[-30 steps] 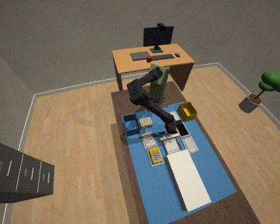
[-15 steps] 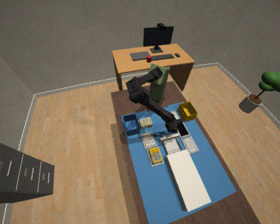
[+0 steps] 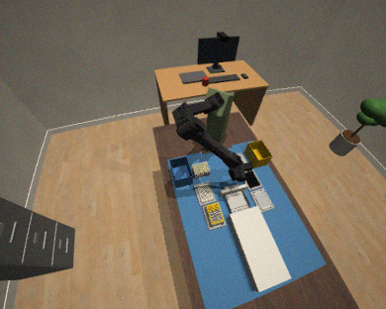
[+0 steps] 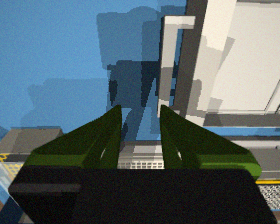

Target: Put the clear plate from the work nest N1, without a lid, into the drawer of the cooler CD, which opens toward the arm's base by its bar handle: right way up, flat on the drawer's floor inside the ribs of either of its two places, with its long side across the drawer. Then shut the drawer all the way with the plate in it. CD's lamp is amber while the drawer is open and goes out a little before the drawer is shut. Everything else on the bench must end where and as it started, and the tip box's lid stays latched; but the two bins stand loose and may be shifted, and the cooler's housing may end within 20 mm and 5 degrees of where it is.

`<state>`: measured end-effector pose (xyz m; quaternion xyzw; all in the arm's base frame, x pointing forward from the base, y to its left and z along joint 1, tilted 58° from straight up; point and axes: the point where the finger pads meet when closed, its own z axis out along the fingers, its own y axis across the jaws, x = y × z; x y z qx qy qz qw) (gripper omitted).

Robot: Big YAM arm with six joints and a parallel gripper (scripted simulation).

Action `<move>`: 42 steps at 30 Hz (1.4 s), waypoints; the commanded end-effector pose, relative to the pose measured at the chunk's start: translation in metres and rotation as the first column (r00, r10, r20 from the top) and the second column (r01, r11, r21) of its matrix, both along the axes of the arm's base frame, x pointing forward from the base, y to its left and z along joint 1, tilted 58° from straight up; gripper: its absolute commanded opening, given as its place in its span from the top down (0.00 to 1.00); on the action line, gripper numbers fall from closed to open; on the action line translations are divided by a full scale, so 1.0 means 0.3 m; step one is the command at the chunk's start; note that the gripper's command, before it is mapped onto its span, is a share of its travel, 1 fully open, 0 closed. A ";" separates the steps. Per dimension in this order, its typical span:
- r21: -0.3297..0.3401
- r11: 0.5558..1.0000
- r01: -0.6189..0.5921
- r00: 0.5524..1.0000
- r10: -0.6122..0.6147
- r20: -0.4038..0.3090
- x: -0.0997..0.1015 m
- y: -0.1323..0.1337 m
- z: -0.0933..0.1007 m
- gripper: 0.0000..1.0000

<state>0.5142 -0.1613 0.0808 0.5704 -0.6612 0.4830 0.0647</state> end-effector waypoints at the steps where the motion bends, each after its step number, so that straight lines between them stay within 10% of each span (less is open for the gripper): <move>1: 0.005 1.000 -0.019 1.000 0.019 0.020 -0.001 0.056 0.038 0.70; 33: 0.003 1.000 -0.009 1.000 0.009 0.014 -0.039 0.090 0.071 0.70; 34: 0.022 1.000 -0.002 1.000 0.001 0.024 -0.018 0.127 0.049 0.00; 42: 0.160 0.980 0.120 0.968 -0.151 0.202 0.070 0.195 0.044 0.00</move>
